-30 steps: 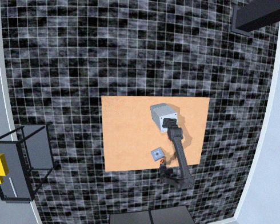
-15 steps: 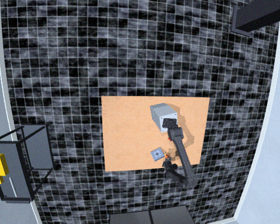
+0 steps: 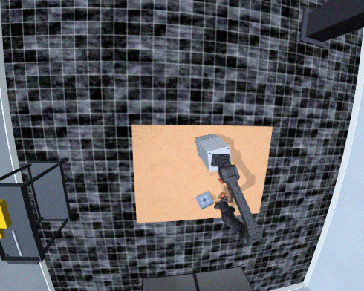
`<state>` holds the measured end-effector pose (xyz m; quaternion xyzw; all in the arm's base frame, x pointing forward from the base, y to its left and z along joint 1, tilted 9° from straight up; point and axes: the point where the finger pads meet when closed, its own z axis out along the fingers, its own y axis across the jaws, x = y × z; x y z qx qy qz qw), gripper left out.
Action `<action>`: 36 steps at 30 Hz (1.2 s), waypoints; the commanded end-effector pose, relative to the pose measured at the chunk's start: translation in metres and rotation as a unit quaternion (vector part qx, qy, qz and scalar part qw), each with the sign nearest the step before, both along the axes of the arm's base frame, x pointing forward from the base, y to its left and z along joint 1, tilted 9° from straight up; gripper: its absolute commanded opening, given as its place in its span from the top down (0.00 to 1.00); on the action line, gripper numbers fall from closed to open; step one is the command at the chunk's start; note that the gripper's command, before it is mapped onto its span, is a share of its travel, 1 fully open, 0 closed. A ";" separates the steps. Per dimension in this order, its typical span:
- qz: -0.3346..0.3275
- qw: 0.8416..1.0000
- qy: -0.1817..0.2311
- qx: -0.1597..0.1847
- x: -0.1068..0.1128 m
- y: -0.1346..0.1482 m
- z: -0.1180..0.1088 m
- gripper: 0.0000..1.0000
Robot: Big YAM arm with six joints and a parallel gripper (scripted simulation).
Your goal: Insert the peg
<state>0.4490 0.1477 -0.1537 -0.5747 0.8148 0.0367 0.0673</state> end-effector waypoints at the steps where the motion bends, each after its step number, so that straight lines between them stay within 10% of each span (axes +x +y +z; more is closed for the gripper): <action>1: -0.045 0.999 -0.018 0.009 -0.003 0.017 0.014 0.00; 29: -0.246 0.969 -0.025 -0.010 -0.122 0.029 -0.007 0.00; 36: -0.260 0.965 -0.028 -0.006 -0.120 0.028 -0.006 0.00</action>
